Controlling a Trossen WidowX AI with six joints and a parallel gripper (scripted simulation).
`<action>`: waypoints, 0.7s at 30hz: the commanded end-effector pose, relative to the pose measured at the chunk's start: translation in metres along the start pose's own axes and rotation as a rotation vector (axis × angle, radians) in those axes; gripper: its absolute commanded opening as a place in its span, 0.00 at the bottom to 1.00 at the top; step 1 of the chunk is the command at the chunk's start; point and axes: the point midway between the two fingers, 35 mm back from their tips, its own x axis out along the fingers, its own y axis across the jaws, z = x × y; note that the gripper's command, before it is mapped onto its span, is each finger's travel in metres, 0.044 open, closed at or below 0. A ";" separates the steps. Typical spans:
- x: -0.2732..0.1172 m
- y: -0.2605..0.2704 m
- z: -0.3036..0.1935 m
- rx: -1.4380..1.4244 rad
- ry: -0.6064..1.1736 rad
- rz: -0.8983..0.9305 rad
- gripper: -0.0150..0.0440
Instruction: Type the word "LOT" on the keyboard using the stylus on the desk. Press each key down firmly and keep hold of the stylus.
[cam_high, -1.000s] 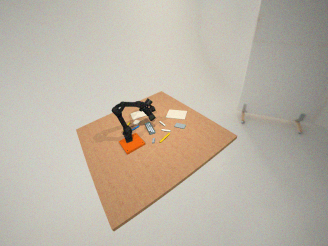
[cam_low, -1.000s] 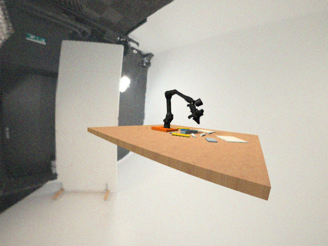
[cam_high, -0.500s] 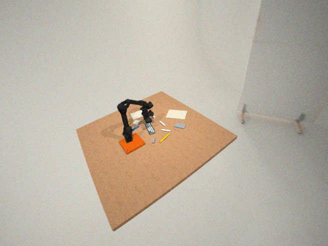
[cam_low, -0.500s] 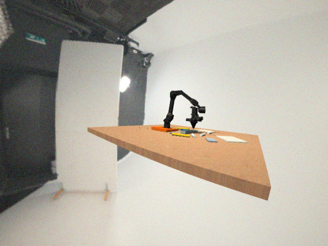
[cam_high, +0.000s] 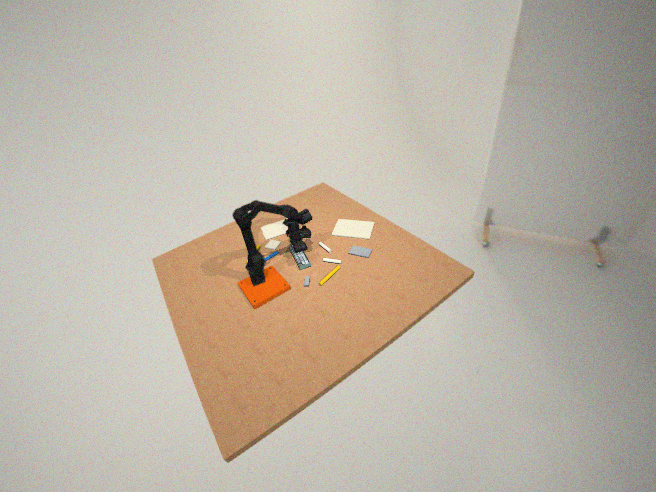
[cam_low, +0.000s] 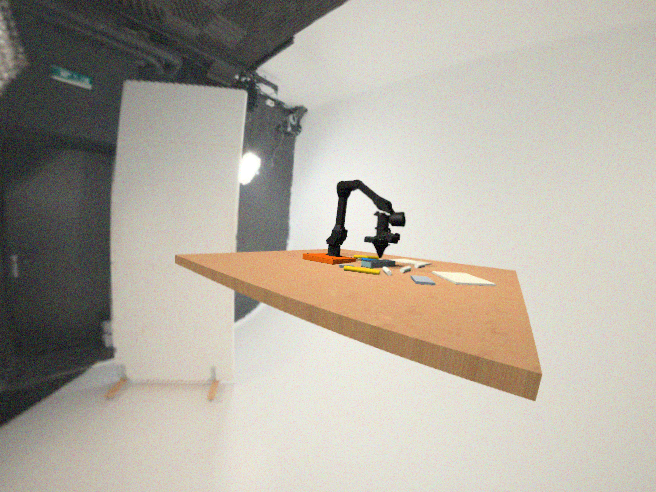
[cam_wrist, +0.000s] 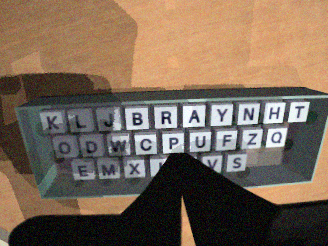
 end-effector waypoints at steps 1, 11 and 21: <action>-0.001 -0.004 -0.001 -0.012 -0.005 0.005 0.25; -0.001 -0.047 0.001 -0.013 -0.005 0.001 0.25; -0.001 -0.064 0.000 -0.013 -0.005 -0.001 0.25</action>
